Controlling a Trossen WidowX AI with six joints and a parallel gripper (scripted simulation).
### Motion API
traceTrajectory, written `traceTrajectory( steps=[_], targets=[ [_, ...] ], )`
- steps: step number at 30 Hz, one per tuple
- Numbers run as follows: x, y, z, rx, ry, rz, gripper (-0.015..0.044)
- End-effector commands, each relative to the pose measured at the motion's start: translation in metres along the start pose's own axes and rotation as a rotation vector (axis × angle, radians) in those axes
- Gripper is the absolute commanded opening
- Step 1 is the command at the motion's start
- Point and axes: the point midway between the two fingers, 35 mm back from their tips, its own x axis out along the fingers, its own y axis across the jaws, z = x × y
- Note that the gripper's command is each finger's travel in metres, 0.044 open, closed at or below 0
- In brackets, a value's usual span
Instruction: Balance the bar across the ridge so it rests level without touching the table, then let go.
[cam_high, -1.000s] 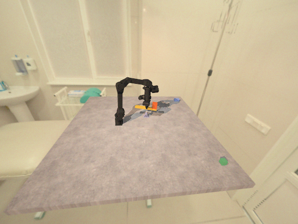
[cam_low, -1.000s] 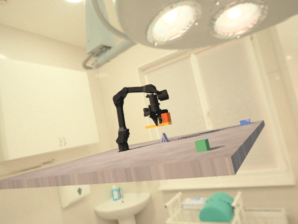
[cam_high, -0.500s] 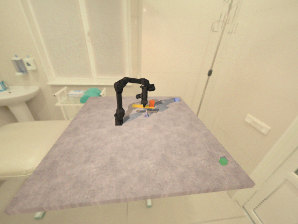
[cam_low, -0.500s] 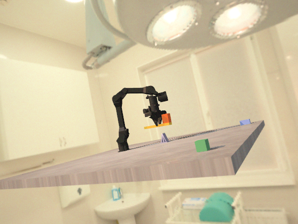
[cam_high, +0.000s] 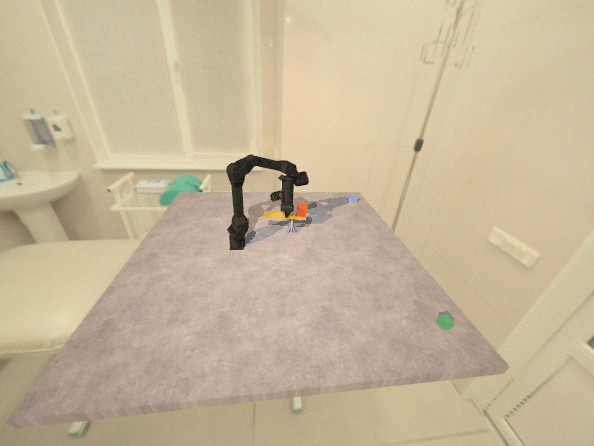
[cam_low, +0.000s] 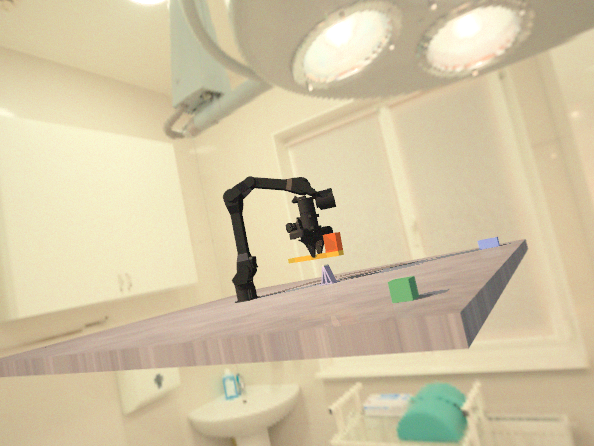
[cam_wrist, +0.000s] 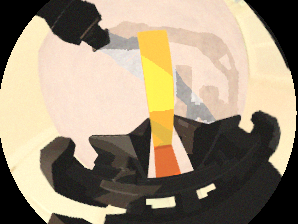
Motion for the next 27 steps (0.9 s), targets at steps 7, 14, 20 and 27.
traceTrajectory(
  steps=[7,14,20,27],
  targets=[
    [0.015,0.002,0.001,-0.003,0.004,-0.002,0.0000],
    [0.017,0.002,0.001,-0.003,0.004,-0.002,0.0000],
    [0.017,0.002,0.001,-0.003,0.004,-0.002,0.0000],
    [0.018,0.002,0.001,-0.003,0.004,-0.002,0.0000]
  ],
)
